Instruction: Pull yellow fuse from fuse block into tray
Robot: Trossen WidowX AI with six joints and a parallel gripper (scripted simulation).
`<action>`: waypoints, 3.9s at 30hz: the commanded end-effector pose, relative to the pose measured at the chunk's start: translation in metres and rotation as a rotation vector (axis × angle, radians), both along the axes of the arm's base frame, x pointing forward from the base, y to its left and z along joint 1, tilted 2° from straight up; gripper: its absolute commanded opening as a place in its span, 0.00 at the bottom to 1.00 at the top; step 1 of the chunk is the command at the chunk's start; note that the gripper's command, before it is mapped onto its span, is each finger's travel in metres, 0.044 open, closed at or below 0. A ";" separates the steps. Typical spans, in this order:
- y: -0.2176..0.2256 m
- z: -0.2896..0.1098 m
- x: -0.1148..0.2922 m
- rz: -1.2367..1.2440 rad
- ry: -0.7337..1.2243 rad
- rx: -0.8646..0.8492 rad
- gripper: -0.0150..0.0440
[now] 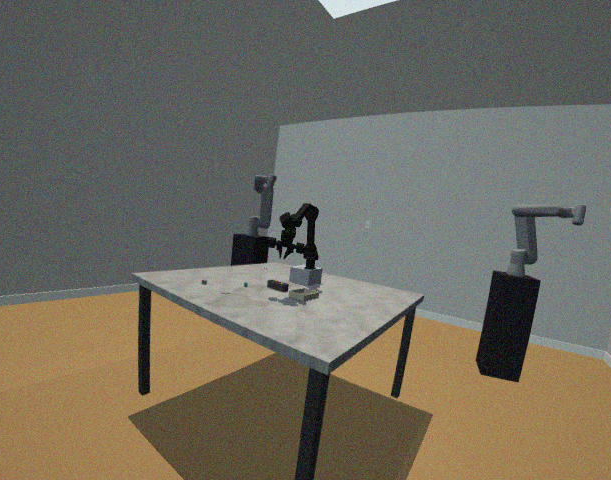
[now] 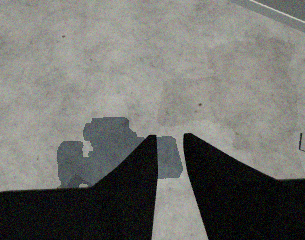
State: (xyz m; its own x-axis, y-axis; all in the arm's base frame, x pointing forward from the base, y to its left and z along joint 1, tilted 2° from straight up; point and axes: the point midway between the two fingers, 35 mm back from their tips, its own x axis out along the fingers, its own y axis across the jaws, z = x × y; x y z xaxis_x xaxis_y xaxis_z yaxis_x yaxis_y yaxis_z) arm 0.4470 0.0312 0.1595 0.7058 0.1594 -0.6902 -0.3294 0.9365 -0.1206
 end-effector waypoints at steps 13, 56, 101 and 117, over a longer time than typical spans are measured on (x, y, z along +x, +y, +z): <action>-0.073 -0.131 -0.137 -0.558 0.748 0.050 0.38; -0.075 -0.162 -0.135 -0.558 0.748 0.050 0.38; -0.075 -0.168 -0.134 -0.557 0.748 0.053 0.25; -0.074 -0.161 -0.134 -0.557 0.748 0.052 0.25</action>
